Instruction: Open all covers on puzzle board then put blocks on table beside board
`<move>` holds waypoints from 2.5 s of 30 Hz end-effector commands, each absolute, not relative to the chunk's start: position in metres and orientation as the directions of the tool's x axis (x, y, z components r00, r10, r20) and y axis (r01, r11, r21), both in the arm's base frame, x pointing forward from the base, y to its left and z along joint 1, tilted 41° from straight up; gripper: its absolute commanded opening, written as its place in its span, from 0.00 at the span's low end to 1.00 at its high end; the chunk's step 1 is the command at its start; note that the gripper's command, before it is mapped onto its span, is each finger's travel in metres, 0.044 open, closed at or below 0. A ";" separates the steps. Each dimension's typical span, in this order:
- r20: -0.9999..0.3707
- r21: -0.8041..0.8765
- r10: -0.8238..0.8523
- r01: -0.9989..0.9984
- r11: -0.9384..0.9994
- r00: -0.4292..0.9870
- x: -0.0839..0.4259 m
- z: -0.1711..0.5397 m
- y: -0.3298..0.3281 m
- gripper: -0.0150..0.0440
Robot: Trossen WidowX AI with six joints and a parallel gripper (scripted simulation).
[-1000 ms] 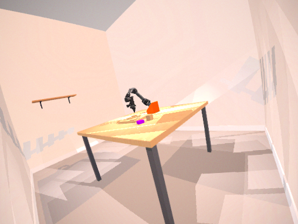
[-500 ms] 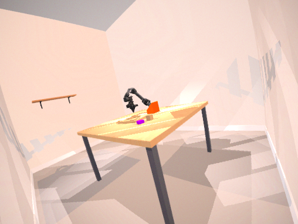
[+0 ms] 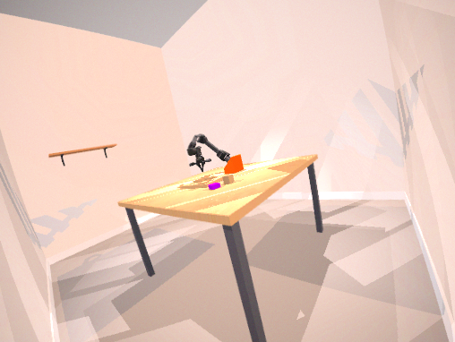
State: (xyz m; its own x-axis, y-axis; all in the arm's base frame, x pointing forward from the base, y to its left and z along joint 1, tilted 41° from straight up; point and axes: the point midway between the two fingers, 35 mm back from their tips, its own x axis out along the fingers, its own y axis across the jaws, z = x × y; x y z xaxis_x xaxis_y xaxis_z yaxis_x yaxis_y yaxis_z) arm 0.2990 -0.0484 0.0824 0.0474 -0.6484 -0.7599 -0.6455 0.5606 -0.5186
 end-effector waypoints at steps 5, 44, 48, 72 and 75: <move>-0.758 -0.009 -0.650 -0.998 -0.056 0.043 0.326 0.073 -0.035 0.25; -0.759 -0.009 -0.650 -0.998 -0.056 0.043 0.327 0.070 -0.037 0.25; -0.759 -0.009 -0.650 -0.998 -0.056 0.043 0.327 0.067 -0.039 0.25; -0.759 -0.009 -0.650 -0.998 -0.056 0.043 0.329 0.049 -0.054 0.25; -0.758 -0.009 -0.650 -0.998 -0.056 0.043 0.329 0.047 -0.056 0.25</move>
